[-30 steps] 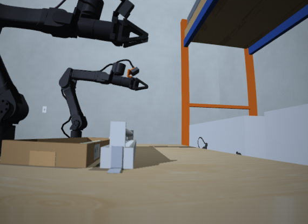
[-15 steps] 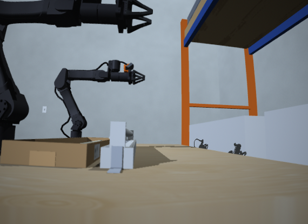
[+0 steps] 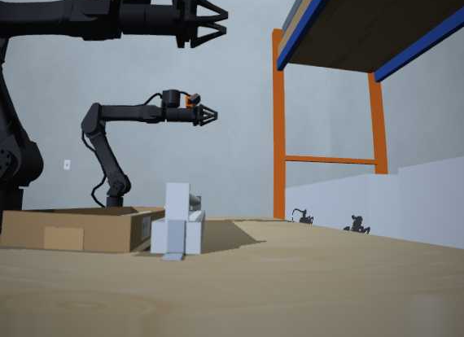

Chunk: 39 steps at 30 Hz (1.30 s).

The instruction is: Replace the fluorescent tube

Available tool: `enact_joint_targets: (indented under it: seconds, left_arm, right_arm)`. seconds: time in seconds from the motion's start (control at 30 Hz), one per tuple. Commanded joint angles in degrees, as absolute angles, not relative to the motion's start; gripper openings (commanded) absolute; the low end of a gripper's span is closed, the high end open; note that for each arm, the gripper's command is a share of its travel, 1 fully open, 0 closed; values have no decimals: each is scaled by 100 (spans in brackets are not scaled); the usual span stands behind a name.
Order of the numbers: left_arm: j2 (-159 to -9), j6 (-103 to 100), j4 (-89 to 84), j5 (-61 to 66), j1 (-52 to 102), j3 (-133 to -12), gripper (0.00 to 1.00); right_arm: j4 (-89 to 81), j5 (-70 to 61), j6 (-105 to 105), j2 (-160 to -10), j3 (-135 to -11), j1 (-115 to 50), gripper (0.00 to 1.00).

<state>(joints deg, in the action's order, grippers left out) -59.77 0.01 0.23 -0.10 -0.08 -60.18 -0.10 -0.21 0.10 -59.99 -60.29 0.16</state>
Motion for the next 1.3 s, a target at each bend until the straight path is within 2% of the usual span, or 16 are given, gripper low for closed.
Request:
enact_joint_targets:
  seconds: [0.0, 0.23, 0.4, 1.23, 1.27]
  left_arm:
    - [-6019, 58, 17, 27, -43, -6132, 49]
    - [-6181, 112, -126, 45, 104, -6176, 49]
    - [-6266, 307, -400, -47, 188, -6293, 49]
    - [-8838, 2976, -4026, -427, 2348, -8091, 49]
    - [-8833, 2827, -3973, -543, 2256, -8384, 49]
  right_arm:
    - [-63, 43, 22, -5892, -6034, -31, 49]
    - [-219, 61, 157, -6133, -5867, -91, 49]
    - [-419, -11, 586, -6173, -6242, 50, 49]
    - [-3210, 250, 5763, -7444, -6403, -644, 49]
    - [-3393, 126, 5927, -7583, -6873, -495, 49]
